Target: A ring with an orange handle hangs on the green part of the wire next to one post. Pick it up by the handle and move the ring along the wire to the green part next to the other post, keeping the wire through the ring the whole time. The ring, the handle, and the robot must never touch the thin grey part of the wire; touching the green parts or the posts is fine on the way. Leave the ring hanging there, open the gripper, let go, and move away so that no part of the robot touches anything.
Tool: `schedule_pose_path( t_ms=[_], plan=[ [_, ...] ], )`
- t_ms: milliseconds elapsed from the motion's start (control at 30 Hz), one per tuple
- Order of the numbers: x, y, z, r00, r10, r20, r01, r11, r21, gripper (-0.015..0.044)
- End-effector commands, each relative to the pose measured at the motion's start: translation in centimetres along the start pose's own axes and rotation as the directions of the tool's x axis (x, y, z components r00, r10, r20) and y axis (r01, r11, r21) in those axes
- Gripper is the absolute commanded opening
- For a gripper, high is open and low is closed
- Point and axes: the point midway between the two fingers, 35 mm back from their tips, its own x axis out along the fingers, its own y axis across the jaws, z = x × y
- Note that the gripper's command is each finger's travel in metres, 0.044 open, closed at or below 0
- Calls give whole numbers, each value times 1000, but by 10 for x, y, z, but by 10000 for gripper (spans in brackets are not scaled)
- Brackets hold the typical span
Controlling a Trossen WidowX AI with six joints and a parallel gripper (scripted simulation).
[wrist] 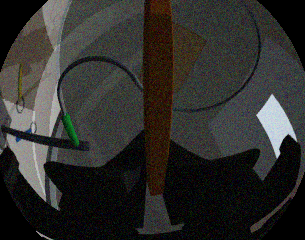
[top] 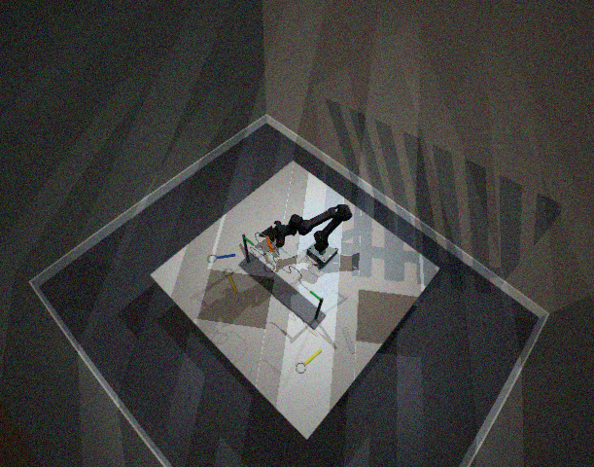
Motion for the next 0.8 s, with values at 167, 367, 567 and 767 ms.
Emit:
schedule_pose_path(
  t_ms=[167, 367, 567, 767],
  plan=[
    [-6, 35, 3, 993, 115, -17, -110, 976, 185, -150],
    [-13, 57, 9, 981, 192, -15, -178, 934, 311, -150],
    [-20, 77, 17, 964, 267, -2, -239, 869, 432, -150],
    [-29, 95, 28, 941, 338, 20, -293, 786, 544, -150]
  ],
)
